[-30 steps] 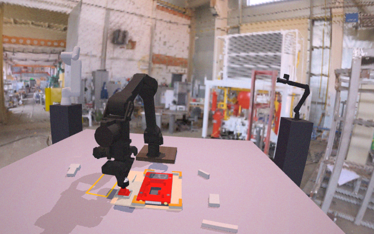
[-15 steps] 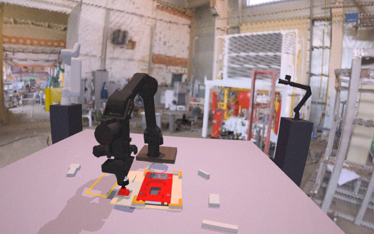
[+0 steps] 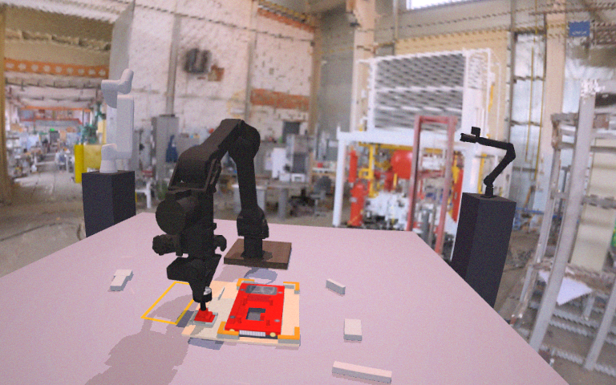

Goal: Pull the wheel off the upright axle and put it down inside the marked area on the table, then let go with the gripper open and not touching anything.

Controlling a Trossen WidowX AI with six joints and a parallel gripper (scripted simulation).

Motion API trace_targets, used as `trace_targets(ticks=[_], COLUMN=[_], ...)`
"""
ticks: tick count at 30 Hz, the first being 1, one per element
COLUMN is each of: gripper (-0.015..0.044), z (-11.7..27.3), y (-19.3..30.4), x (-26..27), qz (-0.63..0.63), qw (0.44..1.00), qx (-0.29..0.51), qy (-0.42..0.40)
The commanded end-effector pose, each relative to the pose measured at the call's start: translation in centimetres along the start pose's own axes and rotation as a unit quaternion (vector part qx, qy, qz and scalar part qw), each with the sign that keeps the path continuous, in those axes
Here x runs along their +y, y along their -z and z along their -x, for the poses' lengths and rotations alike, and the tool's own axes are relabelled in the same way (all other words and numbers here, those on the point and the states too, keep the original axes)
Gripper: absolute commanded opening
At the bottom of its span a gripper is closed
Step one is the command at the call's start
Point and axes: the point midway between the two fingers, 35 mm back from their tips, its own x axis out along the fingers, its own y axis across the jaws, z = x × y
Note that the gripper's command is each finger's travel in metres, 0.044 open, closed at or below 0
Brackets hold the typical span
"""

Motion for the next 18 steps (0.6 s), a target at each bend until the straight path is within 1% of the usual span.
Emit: trace_targets(ticks=[1,18], gripper=[0.0,0.0], z=[0.41,0.96], y=[-0.03,-0.03], x=[0.09,0.06], qz=[-0.002,-0.002], qw=[1.0,1.0], qx=[-0.001,-0.002], qy=[-0.003,-0.003])
